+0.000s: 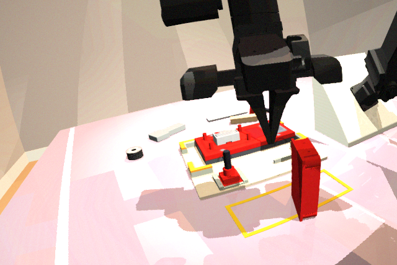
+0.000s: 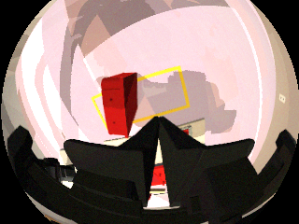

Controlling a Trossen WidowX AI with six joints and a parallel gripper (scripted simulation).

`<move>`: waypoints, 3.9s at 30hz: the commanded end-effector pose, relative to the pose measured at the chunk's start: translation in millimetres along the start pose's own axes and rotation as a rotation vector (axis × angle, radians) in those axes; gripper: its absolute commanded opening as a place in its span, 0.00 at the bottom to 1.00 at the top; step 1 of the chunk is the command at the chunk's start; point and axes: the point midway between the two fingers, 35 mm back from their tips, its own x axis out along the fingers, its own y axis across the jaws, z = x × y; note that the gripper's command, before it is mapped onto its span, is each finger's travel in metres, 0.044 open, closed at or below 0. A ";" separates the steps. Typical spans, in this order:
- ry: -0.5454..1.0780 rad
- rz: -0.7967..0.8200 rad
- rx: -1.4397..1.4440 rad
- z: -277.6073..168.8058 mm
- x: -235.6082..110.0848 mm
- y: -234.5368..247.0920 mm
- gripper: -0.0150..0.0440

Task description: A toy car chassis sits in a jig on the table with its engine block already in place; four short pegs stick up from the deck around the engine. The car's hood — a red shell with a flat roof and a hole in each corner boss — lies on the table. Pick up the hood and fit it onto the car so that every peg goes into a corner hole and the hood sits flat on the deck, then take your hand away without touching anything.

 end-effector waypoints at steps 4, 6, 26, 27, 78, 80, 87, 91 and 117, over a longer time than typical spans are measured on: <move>-0.005 0.009 0.006 1.2 27.9 2.5 0.25; -0.005 0.009 0.006 1.2 30.7 2.8 0.25; -0.005 0.010 0.006 2.4 29.8 13.4 0.25; -0.005 0.010 0.006 2.5 29.8 14.0 0.25; -0.005 0.011 0.008 3.9 28.7 46.9 0.25; -0.005 0.011 0.008 3.9 28.7 48.2 0.25; -0.005 0.011 0.008 3.8 28.8 52.7 0.25; -0.005 0.011 0.008 3.7 28.8 55.3 0.25; -0.014 -0.084 0.085 1.2 -50.4 62.2 0.25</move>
